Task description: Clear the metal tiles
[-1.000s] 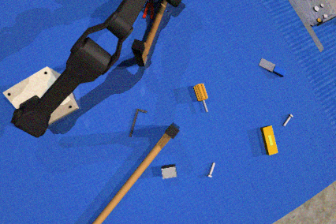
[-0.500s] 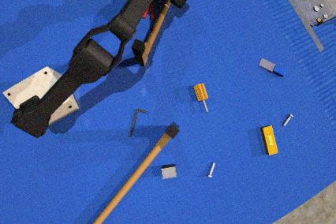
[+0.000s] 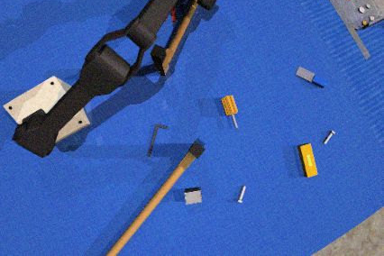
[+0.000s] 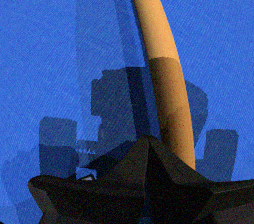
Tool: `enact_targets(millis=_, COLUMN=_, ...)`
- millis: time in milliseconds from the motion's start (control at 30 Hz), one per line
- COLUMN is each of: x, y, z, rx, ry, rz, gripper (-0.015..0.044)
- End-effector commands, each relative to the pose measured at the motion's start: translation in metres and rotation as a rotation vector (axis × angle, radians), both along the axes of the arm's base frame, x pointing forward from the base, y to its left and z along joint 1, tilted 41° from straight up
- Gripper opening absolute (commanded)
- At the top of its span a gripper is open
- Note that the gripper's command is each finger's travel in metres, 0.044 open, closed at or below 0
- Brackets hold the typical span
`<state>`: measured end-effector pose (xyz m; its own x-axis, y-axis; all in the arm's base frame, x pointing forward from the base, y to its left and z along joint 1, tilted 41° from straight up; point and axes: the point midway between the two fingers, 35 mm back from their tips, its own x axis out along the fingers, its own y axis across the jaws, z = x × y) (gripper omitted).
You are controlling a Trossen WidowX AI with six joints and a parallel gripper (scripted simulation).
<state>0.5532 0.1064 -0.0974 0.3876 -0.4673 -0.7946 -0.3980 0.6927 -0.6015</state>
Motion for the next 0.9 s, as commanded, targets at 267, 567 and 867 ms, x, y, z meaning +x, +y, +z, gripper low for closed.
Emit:
enact_targets(millis=267, x=-0.001, y=0.019, z=0.019, rx=0.004, ry=-0.014, rz=0.002, gripper=0.0)
enact_targets(millis=567, x=-0.019, y=0.034, z=0.004, rx=0.005, ry=-0.013, rz=0.002, gripper=0.0)
enact_targets(millis=867, x=-0.024, y=0.034, z=-0.005, rx=0.005, ry=-0.013, rz=0.002, gripper=0.0)
